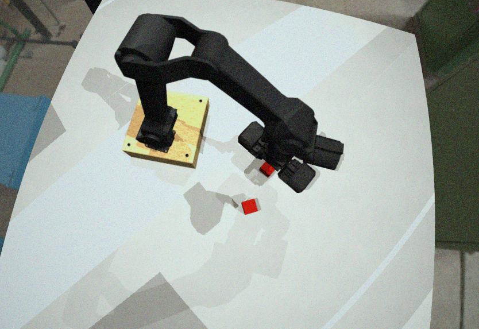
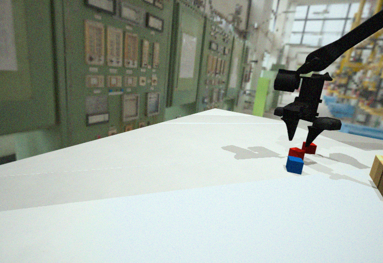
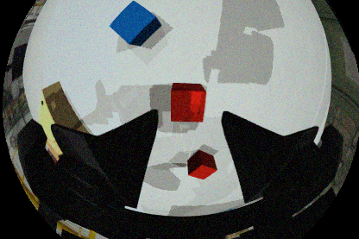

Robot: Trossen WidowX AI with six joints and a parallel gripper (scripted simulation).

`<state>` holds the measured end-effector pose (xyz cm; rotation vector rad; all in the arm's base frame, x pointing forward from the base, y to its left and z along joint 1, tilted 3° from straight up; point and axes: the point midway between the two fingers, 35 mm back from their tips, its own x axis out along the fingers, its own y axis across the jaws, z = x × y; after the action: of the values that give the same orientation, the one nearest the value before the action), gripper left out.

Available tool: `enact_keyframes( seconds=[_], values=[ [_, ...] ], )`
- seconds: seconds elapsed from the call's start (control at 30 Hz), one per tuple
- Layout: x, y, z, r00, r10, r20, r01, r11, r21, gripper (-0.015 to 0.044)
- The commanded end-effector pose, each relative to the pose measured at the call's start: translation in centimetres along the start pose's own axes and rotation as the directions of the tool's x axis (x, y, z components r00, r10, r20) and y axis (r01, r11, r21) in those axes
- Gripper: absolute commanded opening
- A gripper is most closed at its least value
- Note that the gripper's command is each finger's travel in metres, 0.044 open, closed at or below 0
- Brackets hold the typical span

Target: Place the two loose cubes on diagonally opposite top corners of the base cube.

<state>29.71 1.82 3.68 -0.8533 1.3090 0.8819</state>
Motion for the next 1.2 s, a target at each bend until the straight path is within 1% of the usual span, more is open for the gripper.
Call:
enact_keyframes(
  seconds=[0.0,0.7,0.9,1.03,1.17],
  values=[
    [0.5,0.1,-0.1,1.000,0.003,-0.007,-0.003,1.000,0.002,0.0265],
    [3.7,0.2,-0.2,1.000,0.004,-0.007,-0.004,1.000,0.002,0.0265],
    [3.7,0.2,-0.2,1.000,0.004,-0.007,-0.004,1.000,0.002,0.0108],
    [3.6,0.1,-0.2,1.000,0.004,-0.007,-0.004,1.000,0.002,0.0105],
    [2.7,0.0,-0.1,1.000,0.003,-0.007,-0.003,1.000,0.002,0.0105]
  ],
)
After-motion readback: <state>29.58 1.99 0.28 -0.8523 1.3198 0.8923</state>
